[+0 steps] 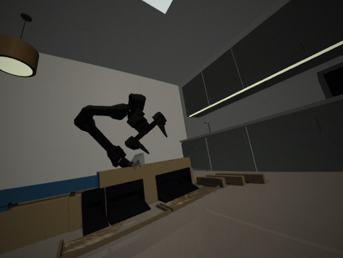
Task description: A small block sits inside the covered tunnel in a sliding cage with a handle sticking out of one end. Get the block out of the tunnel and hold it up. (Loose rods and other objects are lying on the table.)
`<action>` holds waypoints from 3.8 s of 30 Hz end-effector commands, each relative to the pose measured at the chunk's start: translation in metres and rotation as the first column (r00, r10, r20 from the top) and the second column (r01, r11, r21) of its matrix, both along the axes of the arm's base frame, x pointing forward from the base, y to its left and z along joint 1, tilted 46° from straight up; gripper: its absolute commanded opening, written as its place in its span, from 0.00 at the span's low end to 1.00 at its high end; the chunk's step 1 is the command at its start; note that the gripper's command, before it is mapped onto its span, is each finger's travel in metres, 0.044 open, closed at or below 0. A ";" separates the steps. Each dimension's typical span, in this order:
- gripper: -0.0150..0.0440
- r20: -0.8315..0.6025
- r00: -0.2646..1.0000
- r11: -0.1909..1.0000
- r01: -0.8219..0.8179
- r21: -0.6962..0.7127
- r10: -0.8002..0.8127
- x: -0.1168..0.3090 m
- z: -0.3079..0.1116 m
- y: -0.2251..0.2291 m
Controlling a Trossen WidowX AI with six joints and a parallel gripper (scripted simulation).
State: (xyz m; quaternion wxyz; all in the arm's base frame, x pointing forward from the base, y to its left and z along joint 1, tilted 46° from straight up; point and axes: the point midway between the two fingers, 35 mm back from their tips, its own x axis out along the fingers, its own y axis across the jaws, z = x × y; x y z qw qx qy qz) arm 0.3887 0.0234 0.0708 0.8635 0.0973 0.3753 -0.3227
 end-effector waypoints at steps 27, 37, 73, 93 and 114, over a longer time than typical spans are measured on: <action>1.00 -0.355 0.925 0.949 -0.222 -0.226 0.132 -0.089 -0.028 0.021; 1.00 0.059 0.923 0.916 0.384 -0.116 -0.379 -0.088 0.084 -0.104; 1.00 0.249 0.648 0.664 0.748 -0.027 -0.720 -0.143 0.098 -0.204; 0.47 0.258 0.644 0.660 0.750 -0.028 -0.721 -0.143 0.096 -0.210; 0.25 0.252 0.645 0.661 0.750 -0.026 -0.721 -0.144 0.119 -0.239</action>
